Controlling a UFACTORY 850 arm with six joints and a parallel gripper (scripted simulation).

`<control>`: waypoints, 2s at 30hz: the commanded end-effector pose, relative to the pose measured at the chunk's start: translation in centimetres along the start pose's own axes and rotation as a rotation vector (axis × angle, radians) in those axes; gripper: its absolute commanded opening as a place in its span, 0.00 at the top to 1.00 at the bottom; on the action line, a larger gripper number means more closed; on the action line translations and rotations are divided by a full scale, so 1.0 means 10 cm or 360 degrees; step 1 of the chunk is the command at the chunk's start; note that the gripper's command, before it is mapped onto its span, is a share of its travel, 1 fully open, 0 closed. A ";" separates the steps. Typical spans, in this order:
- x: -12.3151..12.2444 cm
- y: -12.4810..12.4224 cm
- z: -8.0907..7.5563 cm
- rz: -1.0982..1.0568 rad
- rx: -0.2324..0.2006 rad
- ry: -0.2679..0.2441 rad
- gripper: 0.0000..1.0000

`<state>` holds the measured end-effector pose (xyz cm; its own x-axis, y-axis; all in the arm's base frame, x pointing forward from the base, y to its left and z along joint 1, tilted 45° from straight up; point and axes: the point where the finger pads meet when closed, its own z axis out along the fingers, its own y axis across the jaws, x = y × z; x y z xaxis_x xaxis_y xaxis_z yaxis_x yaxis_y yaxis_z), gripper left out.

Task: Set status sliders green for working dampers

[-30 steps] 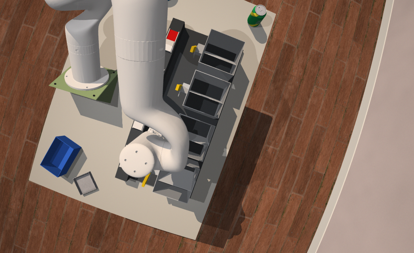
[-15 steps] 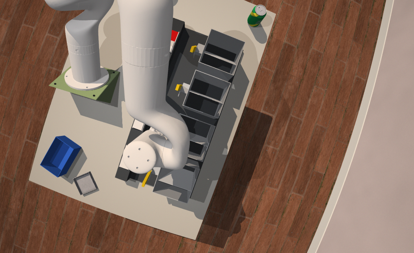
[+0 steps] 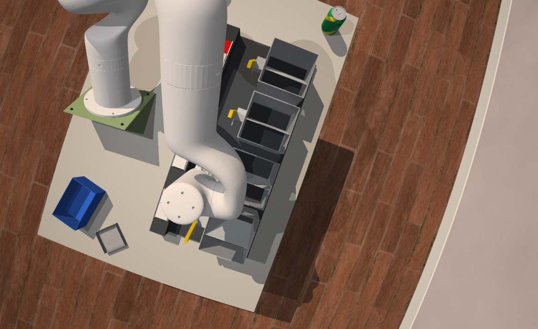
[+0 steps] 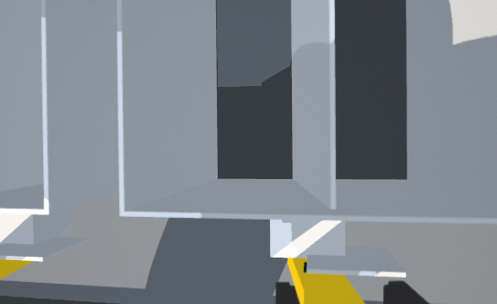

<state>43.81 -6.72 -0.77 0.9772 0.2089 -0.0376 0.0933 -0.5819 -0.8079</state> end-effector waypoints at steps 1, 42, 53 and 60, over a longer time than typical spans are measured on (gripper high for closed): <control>0.01 0.00 -0.01 -0.0001 -0.0002 0.0002 0.61; 0.01 0.00 -0.01 -0.0001 -0.0002 0.0002 0.81; 0.01 0.01 -0.01 -0.0001 0.0005 0.0002 0.81; 0.01 0.01 -0.01 -0.0001 0.0018 0.0002 0.81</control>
<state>43.82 -6.75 -0.83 0.9772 0.2089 -0.0376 0.0919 -0.5759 -0.8124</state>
